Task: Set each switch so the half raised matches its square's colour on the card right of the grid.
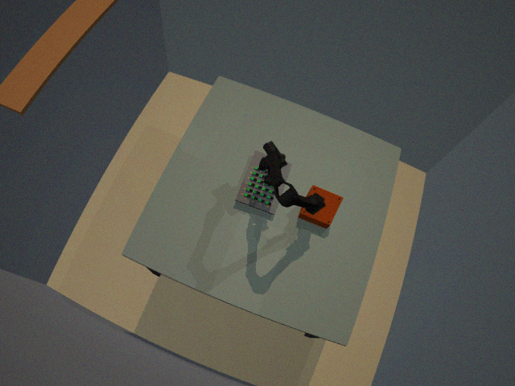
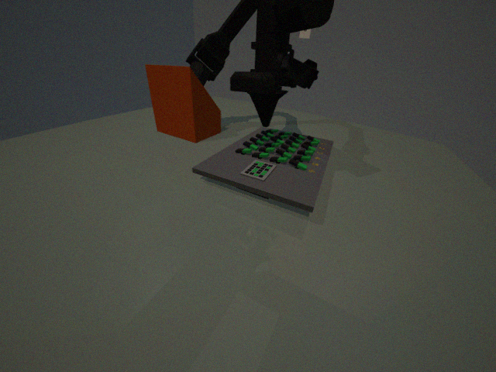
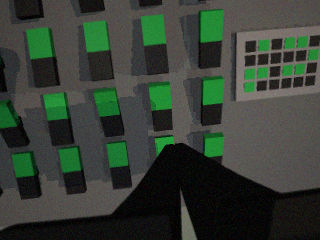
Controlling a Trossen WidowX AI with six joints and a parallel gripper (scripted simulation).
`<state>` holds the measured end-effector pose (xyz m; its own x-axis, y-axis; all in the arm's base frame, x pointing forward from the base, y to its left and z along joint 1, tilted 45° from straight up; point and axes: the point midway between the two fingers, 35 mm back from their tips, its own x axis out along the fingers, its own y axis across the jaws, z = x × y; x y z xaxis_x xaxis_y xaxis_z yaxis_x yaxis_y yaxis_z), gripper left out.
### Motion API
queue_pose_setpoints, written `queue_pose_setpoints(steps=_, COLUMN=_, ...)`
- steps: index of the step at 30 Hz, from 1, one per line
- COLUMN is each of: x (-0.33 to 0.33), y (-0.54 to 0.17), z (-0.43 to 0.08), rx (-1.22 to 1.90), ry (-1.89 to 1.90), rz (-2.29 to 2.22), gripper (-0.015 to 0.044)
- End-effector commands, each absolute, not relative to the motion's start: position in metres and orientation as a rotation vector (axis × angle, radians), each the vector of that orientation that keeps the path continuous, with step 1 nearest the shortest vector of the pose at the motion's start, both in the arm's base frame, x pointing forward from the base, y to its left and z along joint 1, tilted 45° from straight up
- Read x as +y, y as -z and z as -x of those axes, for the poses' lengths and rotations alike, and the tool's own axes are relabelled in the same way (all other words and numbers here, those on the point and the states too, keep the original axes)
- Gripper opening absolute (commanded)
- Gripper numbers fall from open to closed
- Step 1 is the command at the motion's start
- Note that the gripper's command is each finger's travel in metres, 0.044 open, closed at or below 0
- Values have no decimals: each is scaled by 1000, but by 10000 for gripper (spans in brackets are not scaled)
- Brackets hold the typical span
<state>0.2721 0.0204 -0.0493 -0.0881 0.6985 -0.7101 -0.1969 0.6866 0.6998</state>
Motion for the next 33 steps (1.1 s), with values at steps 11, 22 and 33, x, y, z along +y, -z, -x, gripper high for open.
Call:
queue_pose_setpoints(steps=11, x=-9, y=59, z=-297, rx=1489, ry=-795, rz=-427, gripper=0)
queue_pose_setpoints(steps=22, x=17, y=85, z=-294, rx=1512, ry=-805, rz=-419, gripper=0)
queue_pose_setpoints(steps=33, x=28, y=96, z=-293, rx=1512, ry=-806, rz=-420, gripper=0)
